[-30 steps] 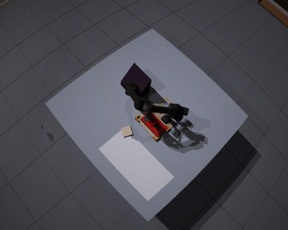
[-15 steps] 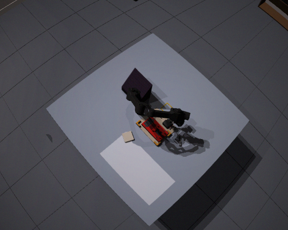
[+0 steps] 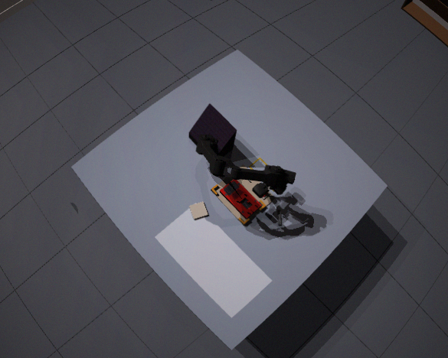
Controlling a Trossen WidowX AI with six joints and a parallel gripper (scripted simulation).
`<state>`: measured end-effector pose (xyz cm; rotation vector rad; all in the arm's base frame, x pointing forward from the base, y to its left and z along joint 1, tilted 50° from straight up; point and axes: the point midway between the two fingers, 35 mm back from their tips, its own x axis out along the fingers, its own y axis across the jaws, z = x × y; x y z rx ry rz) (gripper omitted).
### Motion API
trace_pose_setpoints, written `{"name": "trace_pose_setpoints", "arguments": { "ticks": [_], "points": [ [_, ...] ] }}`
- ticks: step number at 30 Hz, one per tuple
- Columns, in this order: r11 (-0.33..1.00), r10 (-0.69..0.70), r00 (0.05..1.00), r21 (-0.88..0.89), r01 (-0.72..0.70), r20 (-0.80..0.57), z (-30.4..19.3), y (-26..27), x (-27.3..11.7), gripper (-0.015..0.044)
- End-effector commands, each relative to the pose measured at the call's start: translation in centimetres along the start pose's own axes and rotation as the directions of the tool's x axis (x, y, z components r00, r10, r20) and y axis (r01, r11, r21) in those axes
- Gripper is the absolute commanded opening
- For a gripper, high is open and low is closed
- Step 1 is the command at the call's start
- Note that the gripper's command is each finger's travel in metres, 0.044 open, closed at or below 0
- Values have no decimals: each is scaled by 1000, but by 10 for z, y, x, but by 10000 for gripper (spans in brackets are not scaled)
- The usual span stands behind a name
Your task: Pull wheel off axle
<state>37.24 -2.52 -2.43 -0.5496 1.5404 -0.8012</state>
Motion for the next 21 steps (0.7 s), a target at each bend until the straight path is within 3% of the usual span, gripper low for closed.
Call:
{"name": "trace_pose_setpoints", "arguments": {
  "ticks": [1,10,21],
  "points": [
    [1000,4,1000,4,-4,-1,0,0,-8,0],
    [1000,3,1000,0,-3,5,0,1,-27,0],
    [1000,14,1000,-1,-14,3,-34,55,-34,0]
  ]
}}
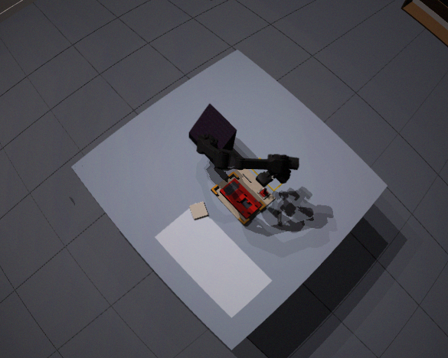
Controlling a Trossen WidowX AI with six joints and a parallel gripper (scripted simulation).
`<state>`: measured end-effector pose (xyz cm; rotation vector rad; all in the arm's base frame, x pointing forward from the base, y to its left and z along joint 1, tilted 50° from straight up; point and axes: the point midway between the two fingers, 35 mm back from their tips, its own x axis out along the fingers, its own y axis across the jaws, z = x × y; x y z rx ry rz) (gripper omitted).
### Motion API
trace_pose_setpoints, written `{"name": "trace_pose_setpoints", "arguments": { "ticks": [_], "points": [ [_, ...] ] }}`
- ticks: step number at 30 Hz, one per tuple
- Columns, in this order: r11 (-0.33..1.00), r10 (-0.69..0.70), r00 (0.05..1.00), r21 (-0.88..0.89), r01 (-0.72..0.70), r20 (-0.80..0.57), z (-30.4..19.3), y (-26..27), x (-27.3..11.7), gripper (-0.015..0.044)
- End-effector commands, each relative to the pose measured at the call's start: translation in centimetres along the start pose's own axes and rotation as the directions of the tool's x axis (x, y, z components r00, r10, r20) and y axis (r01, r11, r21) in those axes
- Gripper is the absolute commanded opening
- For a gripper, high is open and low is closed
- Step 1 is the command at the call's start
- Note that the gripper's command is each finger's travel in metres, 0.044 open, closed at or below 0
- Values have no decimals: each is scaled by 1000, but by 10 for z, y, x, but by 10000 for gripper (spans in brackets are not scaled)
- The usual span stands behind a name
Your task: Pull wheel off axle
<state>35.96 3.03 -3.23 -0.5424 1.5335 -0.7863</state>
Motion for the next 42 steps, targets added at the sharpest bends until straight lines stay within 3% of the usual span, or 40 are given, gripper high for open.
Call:
{"name": "trace_pose_setpoints", "arguments": {
  "ticks": [1,9,22,35,39,42],
  "points": [
    [1000,0,1000,0,0,-8,-15,20,1,0],
    [1000,-3,1000,3,3,-12,-45,52,-1,0],
    [1000,-4,1000,3,4,-12,-45,52,22,0],
    [1000,-8,1000,4,8,-11,-46,51,100,0],
    [1000,-8,1000,4,9,-12,-46,51,105,0],
    [1000,-7,1000,7,7,-20,-47,50,100,79]
  ]
}}
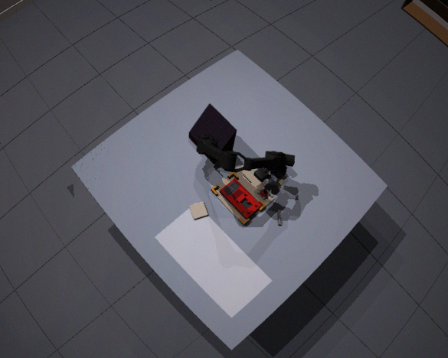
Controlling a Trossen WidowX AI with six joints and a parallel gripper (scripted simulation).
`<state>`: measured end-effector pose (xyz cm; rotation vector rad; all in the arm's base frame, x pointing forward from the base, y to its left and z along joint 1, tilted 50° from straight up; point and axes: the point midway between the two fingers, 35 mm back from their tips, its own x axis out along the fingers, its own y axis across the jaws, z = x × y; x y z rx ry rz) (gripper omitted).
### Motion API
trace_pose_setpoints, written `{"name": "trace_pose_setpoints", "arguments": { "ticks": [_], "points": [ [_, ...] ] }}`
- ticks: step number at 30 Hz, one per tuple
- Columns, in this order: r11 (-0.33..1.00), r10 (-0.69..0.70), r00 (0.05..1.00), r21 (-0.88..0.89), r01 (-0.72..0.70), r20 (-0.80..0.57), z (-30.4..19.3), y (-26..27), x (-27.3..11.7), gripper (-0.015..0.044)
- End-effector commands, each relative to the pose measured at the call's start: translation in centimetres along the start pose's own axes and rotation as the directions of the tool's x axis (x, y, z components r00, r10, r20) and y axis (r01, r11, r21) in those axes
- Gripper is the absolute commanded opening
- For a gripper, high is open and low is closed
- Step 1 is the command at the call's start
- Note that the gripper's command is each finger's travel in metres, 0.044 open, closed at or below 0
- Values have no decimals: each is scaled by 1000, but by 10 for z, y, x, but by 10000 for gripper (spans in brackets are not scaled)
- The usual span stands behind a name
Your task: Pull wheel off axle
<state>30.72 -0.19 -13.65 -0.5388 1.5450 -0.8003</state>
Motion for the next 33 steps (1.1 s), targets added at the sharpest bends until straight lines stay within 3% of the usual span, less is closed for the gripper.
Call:
{"name": "trace_pose_setpoints", "arguments": {
  "ticks": [1,9,18,23,28,33],
  "points": [
    [1000,-1,1000,2,1,-4,0,-1,0,105],
    [1000,0,1000,2,0,-3,0,0,-6,300],
    [1000,1,1000,-1,-1,4,0,0,-60,300],
    [1000,6,1000,-7,-6,8,-30,-10,-75,431],
    [1000,3,1000,-7,-3,1,-76,-31,-102,440],
    [1000,2,1000,-6,-2,0,-82,-34,-104,440]
  ]
}}
